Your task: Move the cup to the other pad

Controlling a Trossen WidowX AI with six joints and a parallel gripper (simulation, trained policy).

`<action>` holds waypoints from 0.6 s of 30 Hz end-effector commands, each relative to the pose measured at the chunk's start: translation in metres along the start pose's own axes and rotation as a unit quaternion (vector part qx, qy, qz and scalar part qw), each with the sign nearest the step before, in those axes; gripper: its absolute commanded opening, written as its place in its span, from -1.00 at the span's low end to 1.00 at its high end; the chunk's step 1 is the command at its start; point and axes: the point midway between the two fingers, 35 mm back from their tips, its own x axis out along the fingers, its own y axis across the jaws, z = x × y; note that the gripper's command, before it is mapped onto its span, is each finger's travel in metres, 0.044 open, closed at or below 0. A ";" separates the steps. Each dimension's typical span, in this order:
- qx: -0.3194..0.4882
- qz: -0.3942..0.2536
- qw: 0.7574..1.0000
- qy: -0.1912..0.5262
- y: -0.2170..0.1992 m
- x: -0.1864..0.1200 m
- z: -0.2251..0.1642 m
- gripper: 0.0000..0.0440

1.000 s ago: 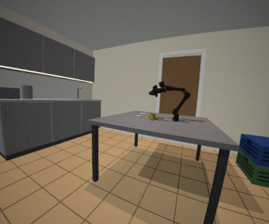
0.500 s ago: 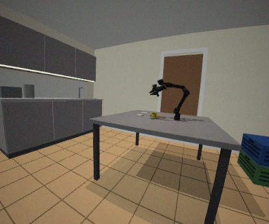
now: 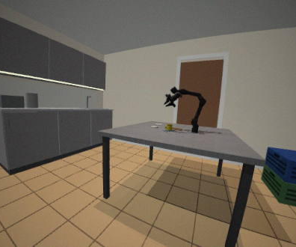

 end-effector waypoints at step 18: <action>0.095 -0.134 0.981 0.102 -0.023 0.023 -0.038 -0.36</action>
